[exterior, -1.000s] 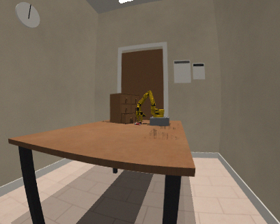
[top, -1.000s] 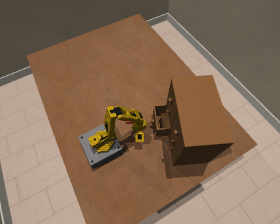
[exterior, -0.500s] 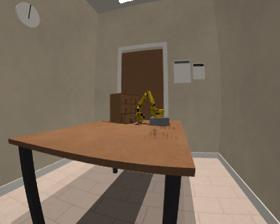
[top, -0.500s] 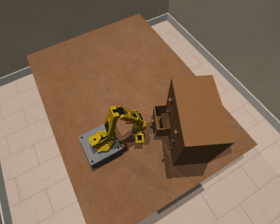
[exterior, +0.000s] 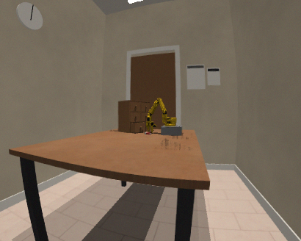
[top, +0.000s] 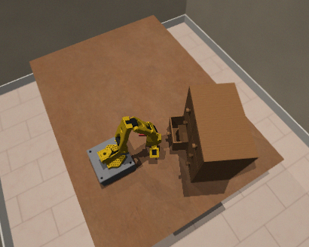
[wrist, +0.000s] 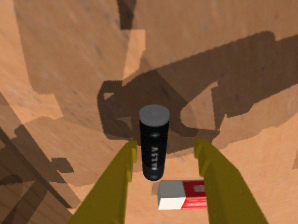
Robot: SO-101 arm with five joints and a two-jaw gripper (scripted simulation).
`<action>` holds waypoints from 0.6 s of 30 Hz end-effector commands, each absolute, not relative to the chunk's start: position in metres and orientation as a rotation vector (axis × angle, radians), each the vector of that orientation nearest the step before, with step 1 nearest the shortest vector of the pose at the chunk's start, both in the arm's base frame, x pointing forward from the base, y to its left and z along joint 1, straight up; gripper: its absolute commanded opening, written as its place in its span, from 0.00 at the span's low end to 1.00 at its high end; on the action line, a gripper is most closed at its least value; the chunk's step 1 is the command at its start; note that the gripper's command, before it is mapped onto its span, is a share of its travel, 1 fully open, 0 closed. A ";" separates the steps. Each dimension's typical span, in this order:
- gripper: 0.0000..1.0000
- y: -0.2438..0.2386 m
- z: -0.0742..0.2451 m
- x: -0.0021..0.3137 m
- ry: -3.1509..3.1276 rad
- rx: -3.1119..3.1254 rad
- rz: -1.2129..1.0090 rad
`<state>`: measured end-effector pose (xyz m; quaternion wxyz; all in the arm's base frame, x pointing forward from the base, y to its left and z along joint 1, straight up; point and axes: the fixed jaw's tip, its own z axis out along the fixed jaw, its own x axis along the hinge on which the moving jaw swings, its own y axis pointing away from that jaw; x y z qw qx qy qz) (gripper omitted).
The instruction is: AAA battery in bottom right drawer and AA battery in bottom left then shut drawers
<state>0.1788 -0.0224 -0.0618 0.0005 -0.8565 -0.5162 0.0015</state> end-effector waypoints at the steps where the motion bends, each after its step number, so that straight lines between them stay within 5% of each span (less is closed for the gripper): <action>1: 0.21 -0.023 -0.063 0.181 -1.633 -2.686 -0.004; 18: 0.21 -0.023 -0.064 0.182 -1.632 -2.687 -0.004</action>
